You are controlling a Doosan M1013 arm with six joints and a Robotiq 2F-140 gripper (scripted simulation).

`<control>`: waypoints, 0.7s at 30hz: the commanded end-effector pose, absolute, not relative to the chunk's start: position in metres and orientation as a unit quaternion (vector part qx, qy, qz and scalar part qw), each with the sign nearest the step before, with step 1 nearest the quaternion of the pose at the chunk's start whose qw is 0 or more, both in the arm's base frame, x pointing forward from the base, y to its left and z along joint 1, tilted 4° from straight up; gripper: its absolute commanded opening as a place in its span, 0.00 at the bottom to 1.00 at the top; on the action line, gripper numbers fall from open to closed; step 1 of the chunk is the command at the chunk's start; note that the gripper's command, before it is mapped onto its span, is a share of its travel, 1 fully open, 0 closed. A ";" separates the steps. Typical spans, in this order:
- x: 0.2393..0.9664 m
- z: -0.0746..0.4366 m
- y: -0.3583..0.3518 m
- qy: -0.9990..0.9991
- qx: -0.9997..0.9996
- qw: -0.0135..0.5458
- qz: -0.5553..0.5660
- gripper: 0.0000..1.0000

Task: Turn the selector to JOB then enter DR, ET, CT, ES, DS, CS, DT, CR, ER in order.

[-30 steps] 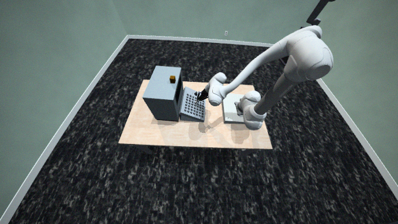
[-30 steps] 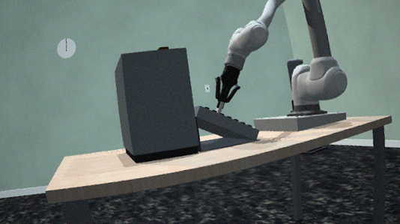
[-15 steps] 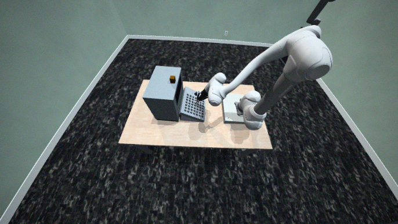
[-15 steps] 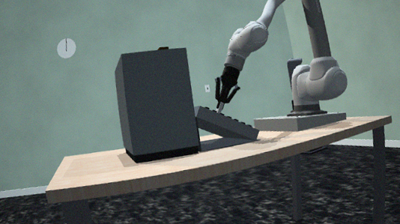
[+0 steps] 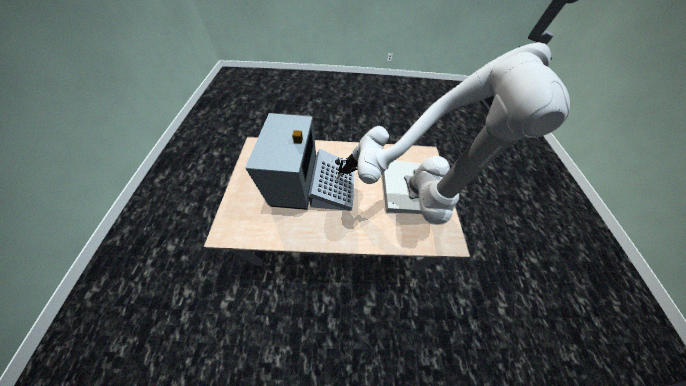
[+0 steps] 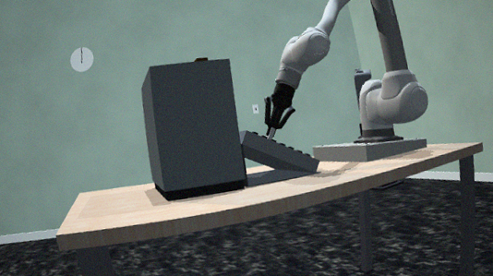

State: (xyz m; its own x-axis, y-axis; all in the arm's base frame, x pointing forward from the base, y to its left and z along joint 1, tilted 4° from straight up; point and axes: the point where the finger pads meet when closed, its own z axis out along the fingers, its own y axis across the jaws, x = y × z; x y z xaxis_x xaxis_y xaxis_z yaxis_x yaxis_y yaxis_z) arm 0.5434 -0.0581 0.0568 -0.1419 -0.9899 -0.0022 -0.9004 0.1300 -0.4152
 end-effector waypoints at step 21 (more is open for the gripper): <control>0.545 0.053 -0.058 0.739 -0.640 0.140 -0.160 0.00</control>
State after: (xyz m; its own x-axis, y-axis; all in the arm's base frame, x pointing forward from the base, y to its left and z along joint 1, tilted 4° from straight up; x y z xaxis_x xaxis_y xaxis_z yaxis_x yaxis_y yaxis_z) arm 0.5452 -0.0583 0.0526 -0.1419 -0.9899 -0.0022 -0.9003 0.1300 -0.4153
